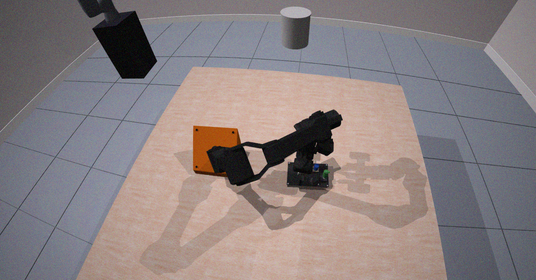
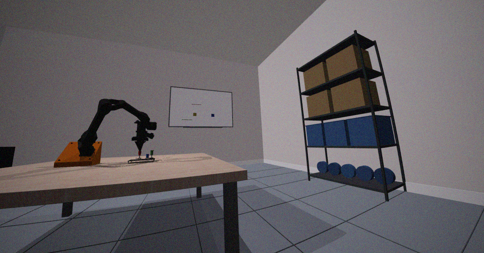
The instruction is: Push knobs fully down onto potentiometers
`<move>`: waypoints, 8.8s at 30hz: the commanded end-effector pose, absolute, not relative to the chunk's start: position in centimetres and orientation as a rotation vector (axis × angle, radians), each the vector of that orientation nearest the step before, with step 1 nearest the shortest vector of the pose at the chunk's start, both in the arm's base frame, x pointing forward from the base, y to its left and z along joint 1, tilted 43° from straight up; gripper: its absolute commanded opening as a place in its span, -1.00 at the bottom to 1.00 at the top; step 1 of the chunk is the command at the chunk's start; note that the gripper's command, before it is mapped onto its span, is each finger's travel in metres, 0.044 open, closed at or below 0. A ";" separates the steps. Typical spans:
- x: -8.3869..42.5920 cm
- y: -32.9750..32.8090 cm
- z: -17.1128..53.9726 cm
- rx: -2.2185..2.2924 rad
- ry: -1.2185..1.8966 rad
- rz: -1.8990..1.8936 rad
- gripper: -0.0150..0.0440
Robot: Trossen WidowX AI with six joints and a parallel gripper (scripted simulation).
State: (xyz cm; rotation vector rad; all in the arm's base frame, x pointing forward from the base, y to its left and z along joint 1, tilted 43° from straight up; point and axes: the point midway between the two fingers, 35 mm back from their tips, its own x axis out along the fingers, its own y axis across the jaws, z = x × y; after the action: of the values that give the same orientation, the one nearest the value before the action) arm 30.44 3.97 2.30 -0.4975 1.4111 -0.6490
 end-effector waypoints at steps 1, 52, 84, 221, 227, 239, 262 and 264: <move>30.4 3.9 2.3 -0.503 1.412 -0.650 -0.49; 30.4 2.9 1.2 -0.504 1.412 -0.651 -0.49; 30.5 2.4 0.7 -0.504 1.412 -0.651 -0.49; 33.1 5.7 3.6 -0.706 1.423 -0.411 -0.49; 33.8 5.6 4.1 -0.874 1.487 -0.269 -0.49; 35.0 5.4 5.2 -1.202 1.589 0.040 -0.49; 37.0 4.8 7.3 -1.781 1.660 0.736 -0.49; 37.2 4.7 7.5 -1.827 1.656 0.803 -0.49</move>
State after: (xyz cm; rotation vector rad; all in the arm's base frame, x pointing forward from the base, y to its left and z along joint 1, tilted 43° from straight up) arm 36.75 4.90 7.10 -1.7476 1.6625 0.6978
